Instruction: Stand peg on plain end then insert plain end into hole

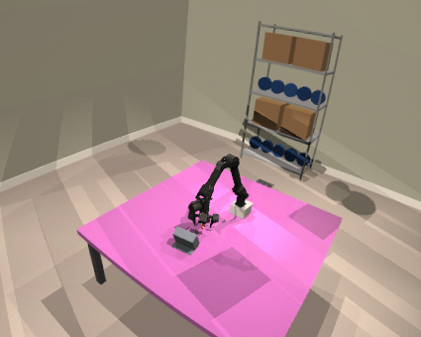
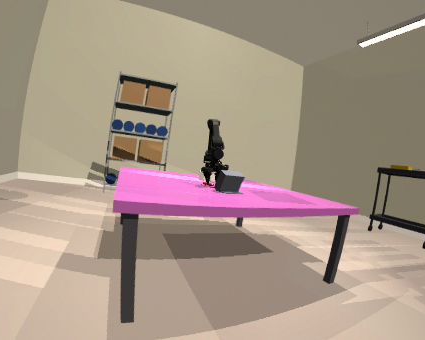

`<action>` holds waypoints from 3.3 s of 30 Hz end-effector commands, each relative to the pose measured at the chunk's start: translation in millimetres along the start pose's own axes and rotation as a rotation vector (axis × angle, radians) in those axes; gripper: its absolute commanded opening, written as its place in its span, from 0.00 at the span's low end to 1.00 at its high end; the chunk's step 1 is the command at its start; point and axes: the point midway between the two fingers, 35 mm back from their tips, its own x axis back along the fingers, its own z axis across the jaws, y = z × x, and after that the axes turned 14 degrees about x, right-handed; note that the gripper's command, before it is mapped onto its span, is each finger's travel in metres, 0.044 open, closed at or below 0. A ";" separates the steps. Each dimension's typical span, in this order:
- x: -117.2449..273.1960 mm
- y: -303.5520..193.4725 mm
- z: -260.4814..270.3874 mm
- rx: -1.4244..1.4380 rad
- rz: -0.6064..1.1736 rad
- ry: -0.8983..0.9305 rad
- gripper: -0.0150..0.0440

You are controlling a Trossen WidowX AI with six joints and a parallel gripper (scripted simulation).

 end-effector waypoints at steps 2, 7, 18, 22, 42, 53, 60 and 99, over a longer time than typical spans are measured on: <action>-7.1 -2.3 3.0 0.008 0.008 0.006 0.96; -7.1 -2.3 3.0 0.008 0.008 0.006 0.73; -7.1 -2.3 3.0 0.008 0.008 0.006 0.44; -7.1 -2.3 3.0 0.008 0.008 0.006 0.44; -6.4 -2.4 3.0 0.005 -0.001 0.004 0.34; 0.7 -6.2 3.8 0.001 -0.102 -0.020 0.34; 4.4 -8.9 4.3 0.001 -0.160 -0.035 0.34; 21.8 -28.2 8.7 0.001 -0.484 -0.116 0.34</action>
